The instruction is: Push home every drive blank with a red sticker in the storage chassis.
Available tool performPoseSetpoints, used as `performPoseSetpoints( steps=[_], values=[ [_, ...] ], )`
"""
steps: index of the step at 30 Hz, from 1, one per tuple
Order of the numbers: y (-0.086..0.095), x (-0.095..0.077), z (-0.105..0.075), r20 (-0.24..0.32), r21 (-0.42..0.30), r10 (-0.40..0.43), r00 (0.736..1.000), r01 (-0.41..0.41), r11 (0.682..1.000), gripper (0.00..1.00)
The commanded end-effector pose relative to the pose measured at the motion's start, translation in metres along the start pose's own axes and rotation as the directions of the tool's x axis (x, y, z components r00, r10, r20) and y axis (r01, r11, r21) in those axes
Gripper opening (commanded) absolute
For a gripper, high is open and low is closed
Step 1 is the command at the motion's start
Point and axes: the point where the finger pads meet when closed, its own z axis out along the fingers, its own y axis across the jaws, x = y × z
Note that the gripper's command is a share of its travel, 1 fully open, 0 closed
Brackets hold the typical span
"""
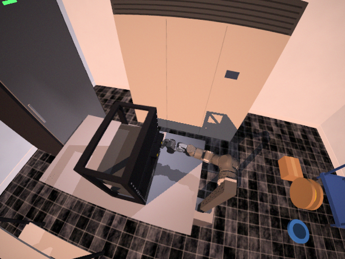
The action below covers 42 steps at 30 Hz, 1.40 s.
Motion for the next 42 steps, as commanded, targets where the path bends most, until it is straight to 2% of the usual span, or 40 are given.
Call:
performPoseSetpoints(
  steps=[1,42],
  values=[
    [0.0179,0.0104,0.0060,-0.035,-0.055,0.008,0.999,-0.009,0.998,0.00],
    [0.0198,0.0113,0.0112,-0.035,-0.056,0.007,0.999,-0.009,0.998,0.00]
  ],
)
